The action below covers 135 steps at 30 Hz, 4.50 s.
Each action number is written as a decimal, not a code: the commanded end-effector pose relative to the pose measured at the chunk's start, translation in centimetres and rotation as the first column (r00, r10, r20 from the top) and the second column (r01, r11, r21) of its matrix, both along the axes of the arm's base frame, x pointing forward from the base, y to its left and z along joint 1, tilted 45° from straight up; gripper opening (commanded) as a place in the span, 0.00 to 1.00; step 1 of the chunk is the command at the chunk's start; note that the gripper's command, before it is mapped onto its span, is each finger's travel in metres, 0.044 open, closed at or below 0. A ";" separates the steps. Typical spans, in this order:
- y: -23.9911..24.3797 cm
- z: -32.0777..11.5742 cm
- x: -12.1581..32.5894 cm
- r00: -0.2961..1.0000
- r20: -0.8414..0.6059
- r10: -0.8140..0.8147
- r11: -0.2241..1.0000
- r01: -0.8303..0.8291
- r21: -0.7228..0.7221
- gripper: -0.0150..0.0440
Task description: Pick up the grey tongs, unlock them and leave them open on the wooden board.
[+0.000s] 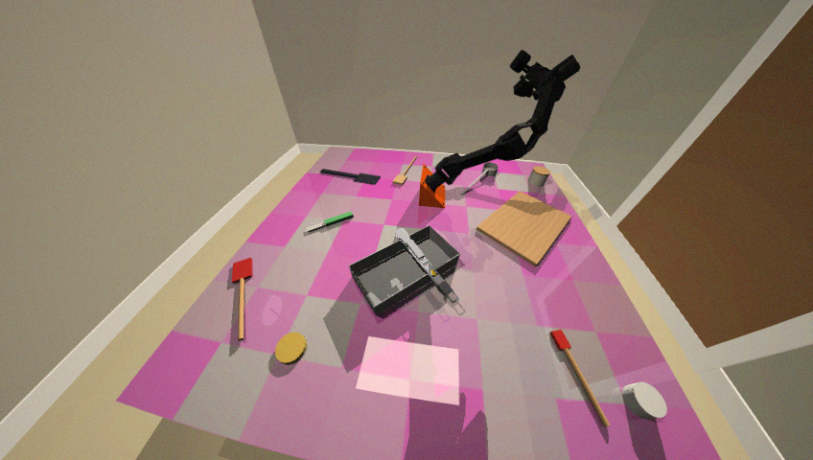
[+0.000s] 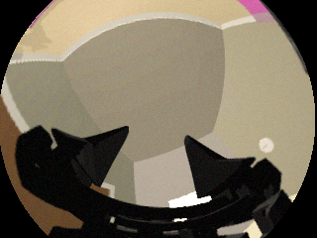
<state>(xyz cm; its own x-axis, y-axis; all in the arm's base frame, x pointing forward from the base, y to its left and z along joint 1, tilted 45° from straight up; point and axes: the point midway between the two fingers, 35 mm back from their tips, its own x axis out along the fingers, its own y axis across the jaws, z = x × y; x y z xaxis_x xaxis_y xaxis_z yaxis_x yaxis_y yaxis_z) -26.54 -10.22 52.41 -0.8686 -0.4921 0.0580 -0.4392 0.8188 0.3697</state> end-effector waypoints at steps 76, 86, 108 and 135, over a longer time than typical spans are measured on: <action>-0.6 -38.7 64.3 -0.726 0.401 -0.558 0.632 -0.060 0.772 0.69; 14.5 -45.1 64.0 -0.049 0.553 -0.832 0.439 -0.667 0.602 0.69; 15.6 -45.9 65.0 -0.002 0.560 -0.828 0.402 -0.699 0.592 0.69; 17.8 -49.4 66.5 -0.003 0.559 -0.829 0.402 -0.699 0.591 0.69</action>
<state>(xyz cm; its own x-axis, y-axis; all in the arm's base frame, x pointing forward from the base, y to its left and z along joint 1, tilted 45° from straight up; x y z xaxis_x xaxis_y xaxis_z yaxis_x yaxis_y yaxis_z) 39.80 7.39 3.42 0.3040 0.5037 -0.8086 -0.8388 0.5439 0.0235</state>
